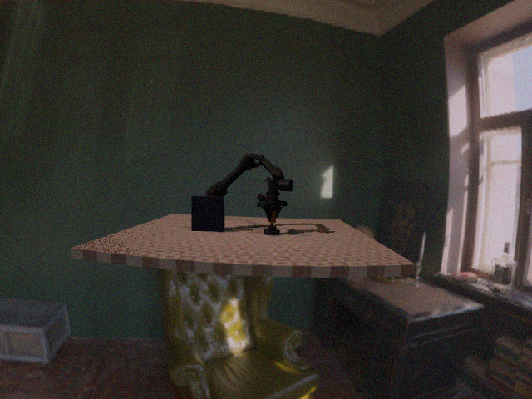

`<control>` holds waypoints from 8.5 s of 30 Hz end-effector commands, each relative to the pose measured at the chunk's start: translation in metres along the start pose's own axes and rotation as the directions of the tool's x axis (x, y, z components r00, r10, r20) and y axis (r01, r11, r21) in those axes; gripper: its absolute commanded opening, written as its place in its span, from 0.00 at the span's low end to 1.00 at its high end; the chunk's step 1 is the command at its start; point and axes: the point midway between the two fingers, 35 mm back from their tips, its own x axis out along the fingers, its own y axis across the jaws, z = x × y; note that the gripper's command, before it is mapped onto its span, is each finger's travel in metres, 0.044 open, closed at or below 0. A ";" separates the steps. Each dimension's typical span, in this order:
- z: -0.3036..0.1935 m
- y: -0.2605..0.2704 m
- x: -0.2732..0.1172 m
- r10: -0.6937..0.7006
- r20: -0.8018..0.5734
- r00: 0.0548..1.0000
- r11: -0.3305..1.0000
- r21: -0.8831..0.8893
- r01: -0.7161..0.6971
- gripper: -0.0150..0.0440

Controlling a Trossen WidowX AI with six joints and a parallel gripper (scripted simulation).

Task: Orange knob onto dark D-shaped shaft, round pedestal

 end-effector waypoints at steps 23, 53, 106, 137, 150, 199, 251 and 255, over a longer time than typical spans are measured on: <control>-0.001 -0.001 -0.001 -0.002 -0.008 1.000 1.000 -0.006 0.002 0.25; -0.002 -0.001 -0.003 -0.002 -0.008 1.000 1.000 -0.006 0.002 0.25; -0.002 -0.001 0.000 -0.002 -0.009 1.000 -0.134 0.991 0.008 0.25; -0.003 0.000 0.001 -0.002 -0.009 1.000 -0.911 0.413 0.002 0.25; 0.000 0.001 -0.002 -0.002 -0.009 1.000 -0.911 0.413 0.002 0.25; -0.002 0.001 -0.002 -0.002 -0.009 1.000 -0.977 0.214 0.000 0.25; 0.000 -0.001 -0.003 -0.002 -0.009 1.000 -1.000 0.007 -0.002 0.25; 0.000 -0.002 -0.004 -0.002 -0.009 1.000 -1.000 0.007 -0.002 0.25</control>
